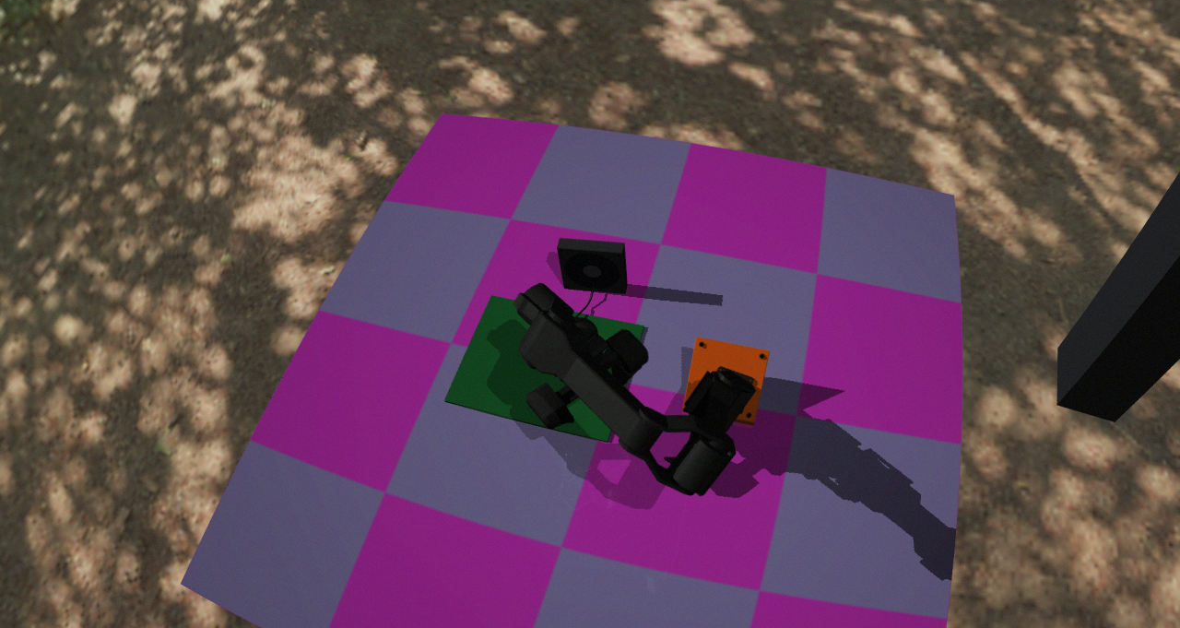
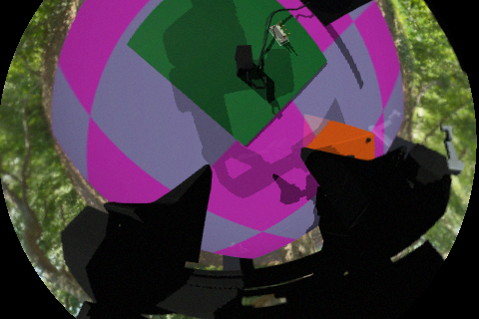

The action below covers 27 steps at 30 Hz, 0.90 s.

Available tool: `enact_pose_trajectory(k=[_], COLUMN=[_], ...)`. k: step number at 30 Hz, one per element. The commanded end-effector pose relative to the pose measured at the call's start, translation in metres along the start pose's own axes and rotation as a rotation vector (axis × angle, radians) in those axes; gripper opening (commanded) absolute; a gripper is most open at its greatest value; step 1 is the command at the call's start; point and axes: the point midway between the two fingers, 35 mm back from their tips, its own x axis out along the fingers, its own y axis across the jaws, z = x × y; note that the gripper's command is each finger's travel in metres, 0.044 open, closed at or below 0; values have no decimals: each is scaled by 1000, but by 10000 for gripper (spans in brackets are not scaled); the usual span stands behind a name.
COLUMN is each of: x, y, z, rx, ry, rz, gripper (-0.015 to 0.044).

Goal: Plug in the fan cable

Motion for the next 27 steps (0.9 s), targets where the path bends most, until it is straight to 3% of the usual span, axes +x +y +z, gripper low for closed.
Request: enact_pose_trajectory(k=[1, 11, 17, 21, 27], x=[-1, -62, -66, -44, 26], y=[0, -16, -19, -17, -14], z=[2, 105, 112, 116, 117], rx=[7, 49, 52, 53, 58], ry=[-1, -68, -73, -61, -15], rz=[-4, 27, 29, 35, 51], gripper=[440, 440, 440, 440, 440])
